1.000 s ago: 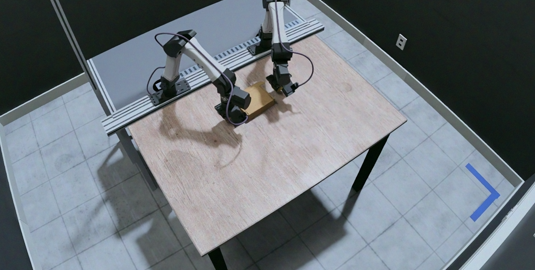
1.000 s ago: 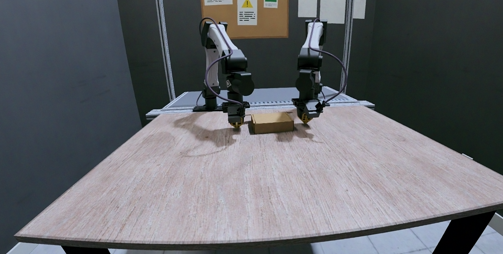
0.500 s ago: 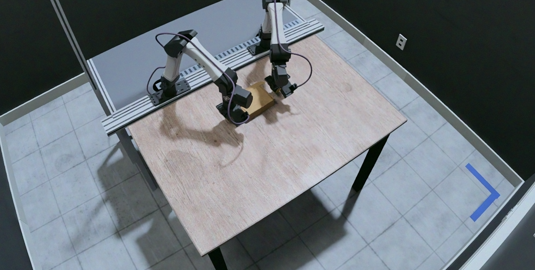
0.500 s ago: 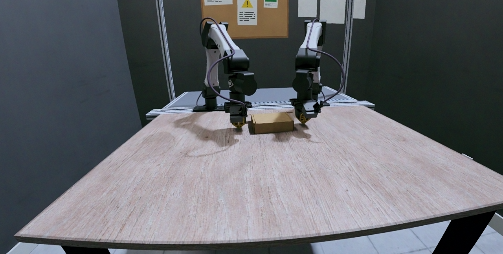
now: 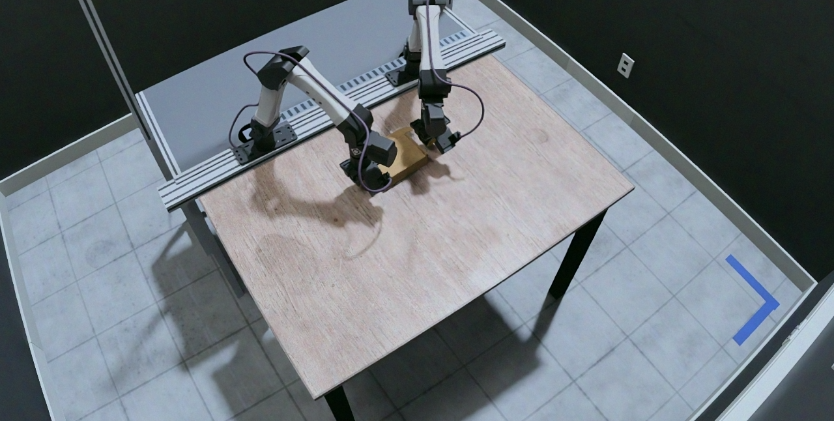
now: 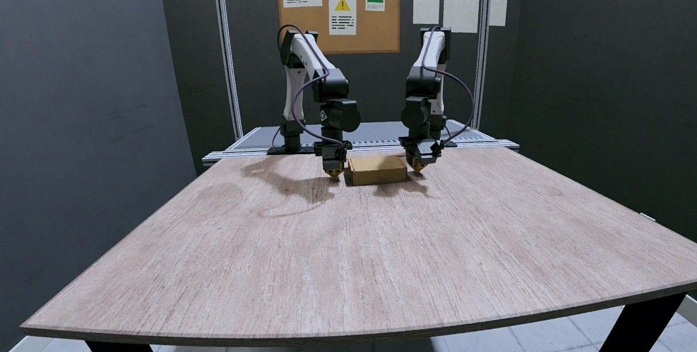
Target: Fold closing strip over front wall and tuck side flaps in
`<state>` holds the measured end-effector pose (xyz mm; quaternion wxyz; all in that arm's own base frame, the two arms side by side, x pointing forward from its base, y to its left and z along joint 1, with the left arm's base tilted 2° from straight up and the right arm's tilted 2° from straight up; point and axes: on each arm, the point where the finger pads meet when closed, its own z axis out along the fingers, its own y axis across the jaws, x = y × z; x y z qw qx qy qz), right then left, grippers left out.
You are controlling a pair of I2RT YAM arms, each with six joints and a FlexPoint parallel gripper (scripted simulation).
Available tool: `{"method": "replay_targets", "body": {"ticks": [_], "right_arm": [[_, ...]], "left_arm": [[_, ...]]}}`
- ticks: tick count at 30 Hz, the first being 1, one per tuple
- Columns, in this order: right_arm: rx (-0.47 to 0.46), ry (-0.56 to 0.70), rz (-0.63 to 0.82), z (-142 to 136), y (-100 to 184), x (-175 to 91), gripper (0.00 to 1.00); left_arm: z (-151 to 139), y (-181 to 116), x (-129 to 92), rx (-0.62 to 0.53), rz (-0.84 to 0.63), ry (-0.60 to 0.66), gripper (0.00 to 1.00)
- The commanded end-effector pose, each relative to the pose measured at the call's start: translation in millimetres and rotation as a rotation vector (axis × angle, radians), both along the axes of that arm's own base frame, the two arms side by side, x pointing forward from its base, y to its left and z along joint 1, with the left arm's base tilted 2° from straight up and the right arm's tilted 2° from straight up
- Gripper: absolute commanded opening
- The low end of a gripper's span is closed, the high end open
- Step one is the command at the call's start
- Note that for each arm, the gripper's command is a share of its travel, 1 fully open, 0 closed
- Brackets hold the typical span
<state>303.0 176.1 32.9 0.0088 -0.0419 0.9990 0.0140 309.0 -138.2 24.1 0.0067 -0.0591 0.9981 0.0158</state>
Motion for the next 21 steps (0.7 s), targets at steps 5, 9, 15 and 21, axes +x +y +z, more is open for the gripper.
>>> {"method": "replay_targets", "body": {"ticks": [5, 9, 15, 21], "right_arm": [[-0.014, 0.009, -0.004, -1, 7, 0, 0.0], [-0.014, 0.008, -0.004, -1, 10, 0, 0.0], [-0.014, 0.008, -0.003, -1, 13, 0, 0.0], [-0.015, 0.008, -0.004, -1, 17, -1, 0.0]], "left_arm": [[-1, -11, 2, 0.002, -0.004, 0.006, 0.0], [-1, -13, 2, 0.002, -0.004, 0.007, 0.0], [-1, -16, 2, 0.001, -0.005, 0.006, 0.0], [-1, -20, 3, 0.002, -0.004, 0.007, 0.0]]}}
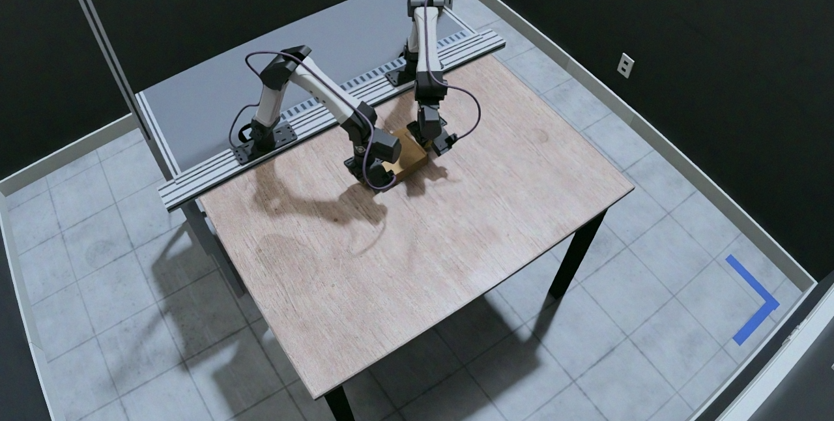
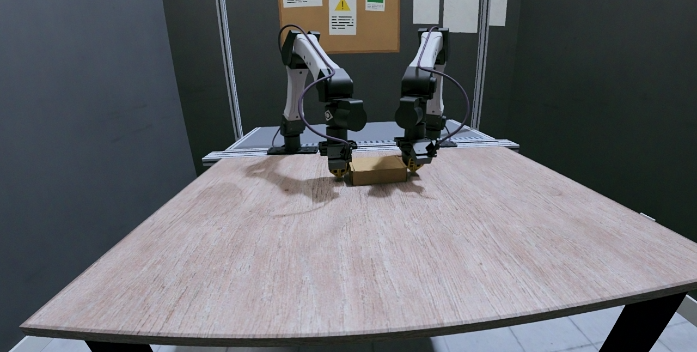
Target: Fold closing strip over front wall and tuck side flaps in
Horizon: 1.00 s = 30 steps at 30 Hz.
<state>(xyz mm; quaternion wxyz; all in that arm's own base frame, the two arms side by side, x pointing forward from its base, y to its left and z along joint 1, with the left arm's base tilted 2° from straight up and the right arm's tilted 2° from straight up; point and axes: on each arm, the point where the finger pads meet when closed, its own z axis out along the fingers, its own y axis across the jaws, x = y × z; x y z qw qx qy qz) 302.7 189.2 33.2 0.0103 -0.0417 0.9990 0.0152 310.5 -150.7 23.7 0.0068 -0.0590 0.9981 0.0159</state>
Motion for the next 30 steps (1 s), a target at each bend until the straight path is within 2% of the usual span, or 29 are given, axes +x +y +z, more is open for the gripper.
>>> {"method": "replay_targets", "body": {"ticks": [1, 8, 10, 13, 14, 16, 28, 30], "right_arm": [[-0.017, 0.011, -0.003, -1, 4, 0, 0.0], [-0.022, 0.022, -0.007, -4, 4, -3, 0.0], [-0.023, 0.025, -0.02, -5, 5, -4, 0.0], [-0.019, 0.019, -0.052, 0, -4, -8, 0.0], [-0.004, -0.003, -0.056, 9, -1, -7, 0.0], [-0.003, -0.003, -0.063, 9, 1, -9, 0.0], [0.001, -0.003, -0.058, 4, 5, -3, 0.0], [-0.004, -0.001, -0.076, 9, -5, -7, 0.0]], "left_arm": [[-1, -8, 1, 0.002, -0.004, 0.007, 0.0], [-2, -11, 0, 0.004, -0.005, 0.011, 0.0], [-1, -6, 7, 0.001, -0.016, 0.006, 0.0], [-1, -8, 10, 0.002, -0.042, 0.008, 0.0], [-1, -8, 10, 0.002, -0.05, 0.008, 0.0], [-1, -7, 12, 0.002, -0.062, 0.008, 0.0], [4, -8, 11, -0.005, -0.059, -0.012, 0.0], [-1, -1, 7, 0.002, -0.059, 0.008, 0.0]]}}
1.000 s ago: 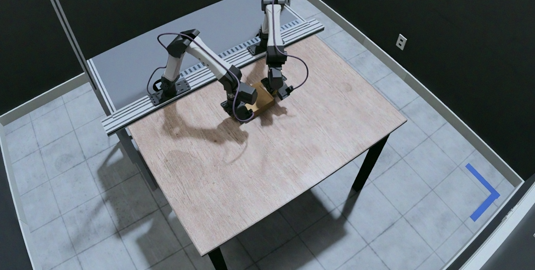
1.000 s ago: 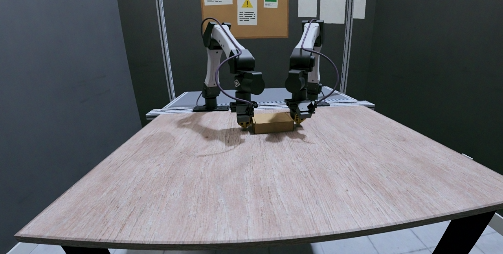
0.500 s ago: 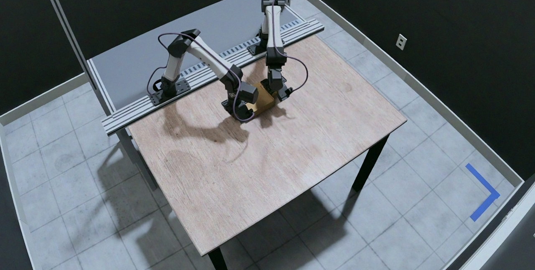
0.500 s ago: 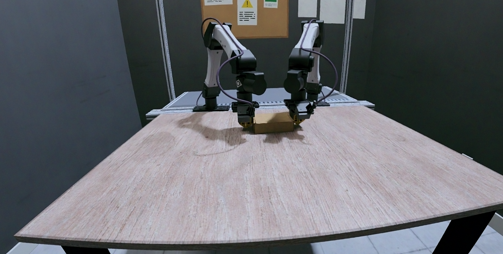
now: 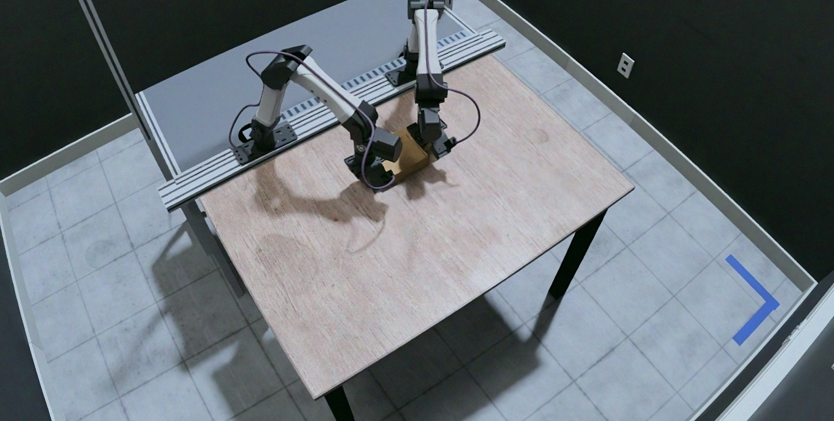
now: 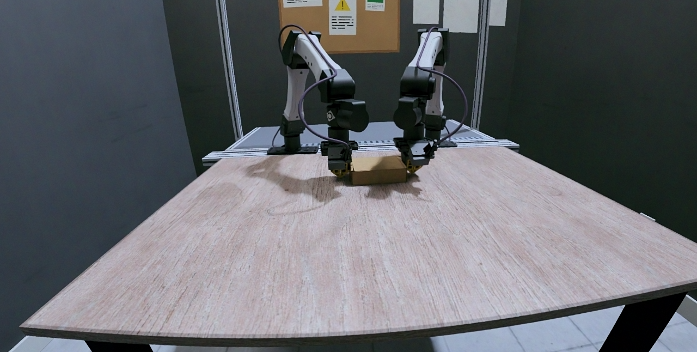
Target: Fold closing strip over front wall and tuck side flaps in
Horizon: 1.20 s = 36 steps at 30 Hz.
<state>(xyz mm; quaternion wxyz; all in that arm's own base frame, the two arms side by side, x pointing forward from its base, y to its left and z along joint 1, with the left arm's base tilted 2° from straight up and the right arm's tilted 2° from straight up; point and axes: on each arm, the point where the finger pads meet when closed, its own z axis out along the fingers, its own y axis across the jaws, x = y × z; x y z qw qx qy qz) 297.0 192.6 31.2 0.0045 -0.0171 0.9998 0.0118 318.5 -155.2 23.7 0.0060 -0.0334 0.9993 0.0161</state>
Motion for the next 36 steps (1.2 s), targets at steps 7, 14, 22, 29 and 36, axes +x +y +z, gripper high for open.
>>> {"method": "replay_targets", "body": {"ticks": [7, 14, 22, 29, 36], "right_arm": [[0.004, -0.014, -0.01, 11, -17, -1, 0.0], [0.01, -0.023, -0.01, 11, -21, 1, 0.0], [0.017, -0.032, -0.009, 11, -30, 3, 0.0], [0.017, -0.032, -0.009, 10, -36, 3, 0.0], [0.018, -0.031, -0.009, 10, -46, 4, 0.0]], "left_arm": [[9, 12, 2, -0.015, -0.007, -0.028, 0.0], [10, 18, 1, -0.013, -0.008, -0.026, 0.0], [11, 28, 1, -0.015, -0.008, -0.032, 0.0], [12, 32, 1, -0.015, -0.015, -0.034, 0.0], [11, 44, 0, -0.013, -0.008, -0.032, 0.0]]}}
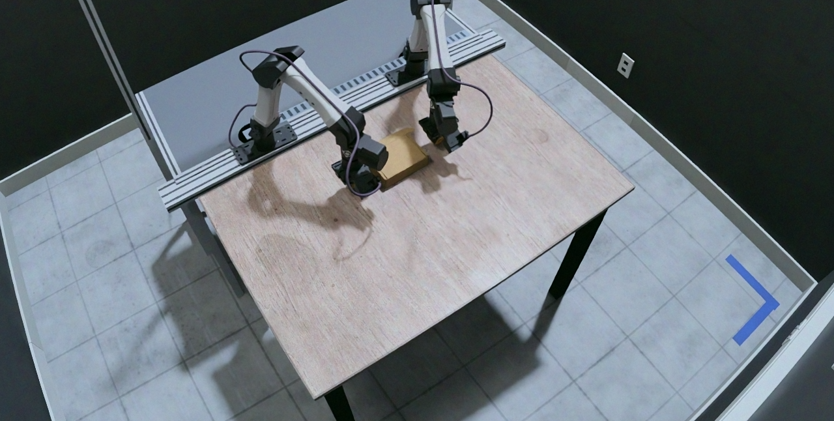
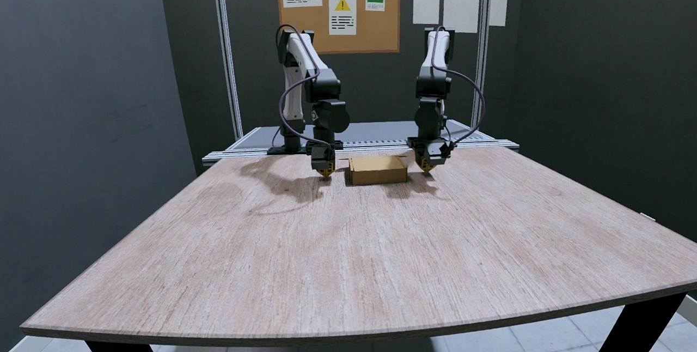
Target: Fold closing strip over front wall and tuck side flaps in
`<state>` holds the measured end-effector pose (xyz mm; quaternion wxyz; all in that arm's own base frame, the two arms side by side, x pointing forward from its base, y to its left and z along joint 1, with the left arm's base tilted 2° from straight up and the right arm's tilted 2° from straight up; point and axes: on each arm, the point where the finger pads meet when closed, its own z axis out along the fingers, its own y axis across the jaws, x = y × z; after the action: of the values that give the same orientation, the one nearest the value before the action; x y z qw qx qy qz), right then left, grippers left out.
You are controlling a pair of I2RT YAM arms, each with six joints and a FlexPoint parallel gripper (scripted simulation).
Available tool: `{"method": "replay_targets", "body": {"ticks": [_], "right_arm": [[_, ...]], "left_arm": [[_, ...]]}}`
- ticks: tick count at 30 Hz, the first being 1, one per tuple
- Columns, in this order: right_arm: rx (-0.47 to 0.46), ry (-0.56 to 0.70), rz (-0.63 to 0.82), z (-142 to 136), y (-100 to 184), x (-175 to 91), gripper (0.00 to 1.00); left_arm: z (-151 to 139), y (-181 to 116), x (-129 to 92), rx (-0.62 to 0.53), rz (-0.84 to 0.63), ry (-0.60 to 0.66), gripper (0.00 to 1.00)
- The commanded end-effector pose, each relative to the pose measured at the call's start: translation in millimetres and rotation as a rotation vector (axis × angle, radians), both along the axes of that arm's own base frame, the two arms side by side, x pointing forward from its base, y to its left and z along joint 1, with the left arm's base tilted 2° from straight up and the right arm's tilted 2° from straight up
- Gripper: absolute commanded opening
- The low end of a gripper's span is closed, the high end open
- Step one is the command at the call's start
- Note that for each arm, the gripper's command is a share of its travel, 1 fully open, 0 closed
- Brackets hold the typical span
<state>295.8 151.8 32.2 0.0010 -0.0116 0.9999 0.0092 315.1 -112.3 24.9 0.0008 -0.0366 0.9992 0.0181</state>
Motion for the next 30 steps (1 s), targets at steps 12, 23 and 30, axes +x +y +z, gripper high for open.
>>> {"method": "replay_targets", "body": {"ticks": [12, 23, 30], "right_arm": [[0.011, -0.022, 0.002, 5, -5, 5, 0.0], [0.029, -0.053, 0.005, 24, -4, 9, 0.0], [0.027, -0.048, 0.003, 40, -6, 7, 0.0]], "left_arm": [[43, -5, 5, -0.021, -0.024, -0.052, 0.0], [67, -4, 3, -0.016, -0.018, -0.039, 0.0], [53, -1, -7, 0.001, -0.019, 0.007, 0.0]]}}
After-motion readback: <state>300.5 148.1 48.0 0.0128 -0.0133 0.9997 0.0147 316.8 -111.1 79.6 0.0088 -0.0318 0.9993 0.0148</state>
